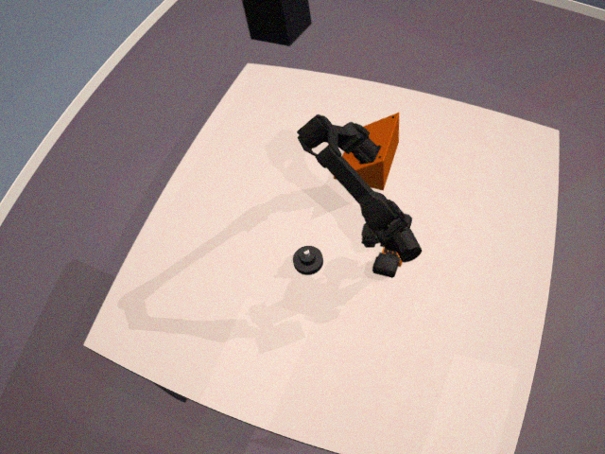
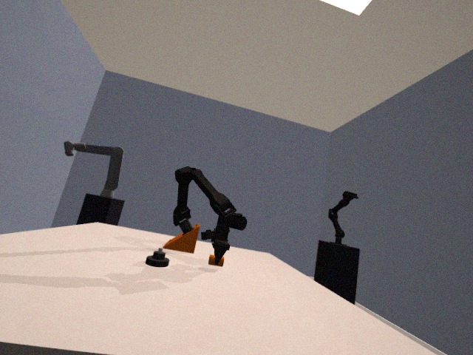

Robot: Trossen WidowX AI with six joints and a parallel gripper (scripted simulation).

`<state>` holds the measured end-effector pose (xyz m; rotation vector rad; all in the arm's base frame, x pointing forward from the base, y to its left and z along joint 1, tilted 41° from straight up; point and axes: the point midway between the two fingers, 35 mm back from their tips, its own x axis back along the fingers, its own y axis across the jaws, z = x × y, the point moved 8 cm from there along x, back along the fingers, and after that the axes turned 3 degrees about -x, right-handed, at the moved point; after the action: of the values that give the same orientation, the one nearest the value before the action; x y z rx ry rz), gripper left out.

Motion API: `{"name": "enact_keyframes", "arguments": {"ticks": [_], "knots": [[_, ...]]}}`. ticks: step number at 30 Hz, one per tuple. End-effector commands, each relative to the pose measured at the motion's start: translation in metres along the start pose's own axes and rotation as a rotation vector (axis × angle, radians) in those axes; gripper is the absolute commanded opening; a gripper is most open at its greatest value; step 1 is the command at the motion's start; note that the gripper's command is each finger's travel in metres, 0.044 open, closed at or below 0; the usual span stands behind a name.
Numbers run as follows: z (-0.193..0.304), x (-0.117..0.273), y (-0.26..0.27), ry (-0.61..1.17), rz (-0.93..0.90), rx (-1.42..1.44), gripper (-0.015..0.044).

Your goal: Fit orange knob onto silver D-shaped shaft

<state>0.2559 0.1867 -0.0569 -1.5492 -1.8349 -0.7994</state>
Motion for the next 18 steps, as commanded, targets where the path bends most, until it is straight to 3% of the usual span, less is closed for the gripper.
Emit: {"name": "enact_keyframes", "arguments": {"ticks": [1, 9, 18], "knots": [[0.0, 0.0003, -0.0001, 0.001, 0.003, -0.14, 0.018], [0.0, 0.0003, -0.0001, 0.001, 0.003, -0.384, 0.018], [0.0, -0.0068, -0.0001, 0.001, 0.003, -0.413, 0.018]]}}
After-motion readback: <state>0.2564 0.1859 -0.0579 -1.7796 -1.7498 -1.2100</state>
